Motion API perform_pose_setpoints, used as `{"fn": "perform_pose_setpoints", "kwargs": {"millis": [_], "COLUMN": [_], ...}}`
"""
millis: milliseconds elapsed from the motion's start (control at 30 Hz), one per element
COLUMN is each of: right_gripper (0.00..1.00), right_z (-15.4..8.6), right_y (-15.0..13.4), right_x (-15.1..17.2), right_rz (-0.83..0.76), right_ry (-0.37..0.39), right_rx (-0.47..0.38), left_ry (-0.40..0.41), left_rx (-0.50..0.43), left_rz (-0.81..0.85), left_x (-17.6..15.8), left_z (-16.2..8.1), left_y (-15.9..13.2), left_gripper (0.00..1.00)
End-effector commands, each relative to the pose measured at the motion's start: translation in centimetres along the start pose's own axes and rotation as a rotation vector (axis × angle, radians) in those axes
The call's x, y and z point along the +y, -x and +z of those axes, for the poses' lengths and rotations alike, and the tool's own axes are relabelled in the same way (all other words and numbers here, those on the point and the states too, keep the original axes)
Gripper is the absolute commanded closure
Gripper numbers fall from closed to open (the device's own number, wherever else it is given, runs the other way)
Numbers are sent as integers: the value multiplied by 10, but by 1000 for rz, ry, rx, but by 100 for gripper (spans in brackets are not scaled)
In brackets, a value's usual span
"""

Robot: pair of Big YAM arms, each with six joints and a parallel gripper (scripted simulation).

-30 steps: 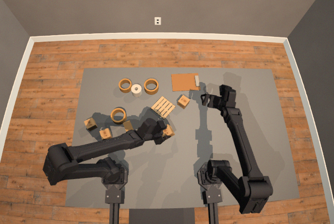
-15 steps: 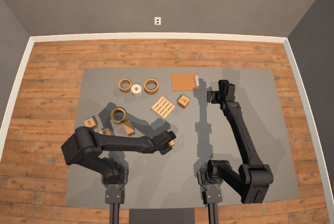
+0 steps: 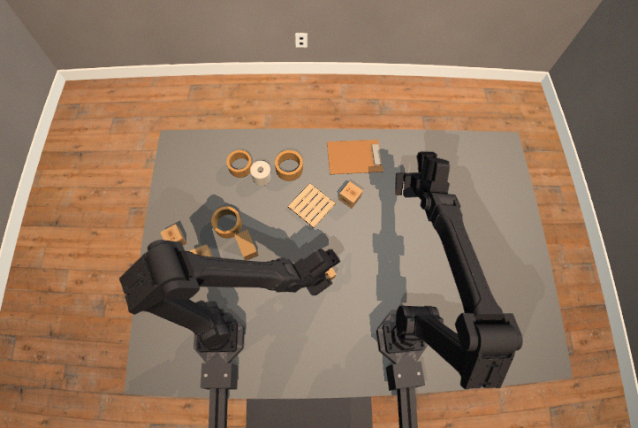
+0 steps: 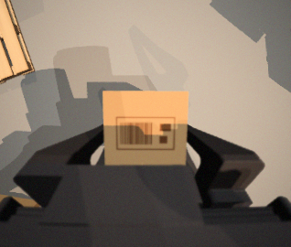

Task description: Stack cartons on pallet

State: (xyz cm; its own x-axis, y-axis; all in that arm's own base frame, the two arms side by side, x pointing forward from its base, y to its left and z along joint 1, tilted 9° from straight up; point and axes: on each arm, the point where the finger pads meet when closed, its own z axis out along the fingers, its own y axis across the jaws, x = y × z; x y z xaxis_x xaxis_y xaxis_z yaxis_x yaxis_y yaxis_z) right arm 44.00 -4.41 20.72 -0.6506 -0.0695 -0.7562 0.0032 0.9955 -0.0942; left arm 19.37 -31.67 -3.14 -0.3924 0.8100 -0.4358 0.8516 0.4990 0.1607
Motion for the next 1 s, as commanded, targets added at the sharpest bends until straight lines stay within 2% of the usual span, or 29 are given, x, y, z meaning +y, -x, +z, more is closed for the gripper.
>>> {"fn": "perform_pose_setpoints", "kwargs": {"millis": [0,33,300,867,933,967], "right_gripper": [0,0,0,0,0,0], "right_z": [-5,-5,-5,-5,-5,-5], "right_y": [46,32,32,32,32,32], "right_x": [-14,-6,-6,-6,-6,-6], "right_rz": [-2,-9,-9,-9,-9,-9], "right_ry": [-27,-12,-12,-12,-12,-12], "right_rx": [-79,-55,-55,-55,-55,-55], "left_ry": [-4,-4,4,4,4,5], "left_rx": [-51,-35,-21,-16,-16,-31], "left_rz": [-10,-8,-5,-4,-4,-9], "left_x": [-5,-5,3,3,3,4], "left_z": [-2,2,16,32,32,32], "left_y": [32,19,0,-21,-21,-12], "left_gripper": [46,46,46,46,46,46]}}
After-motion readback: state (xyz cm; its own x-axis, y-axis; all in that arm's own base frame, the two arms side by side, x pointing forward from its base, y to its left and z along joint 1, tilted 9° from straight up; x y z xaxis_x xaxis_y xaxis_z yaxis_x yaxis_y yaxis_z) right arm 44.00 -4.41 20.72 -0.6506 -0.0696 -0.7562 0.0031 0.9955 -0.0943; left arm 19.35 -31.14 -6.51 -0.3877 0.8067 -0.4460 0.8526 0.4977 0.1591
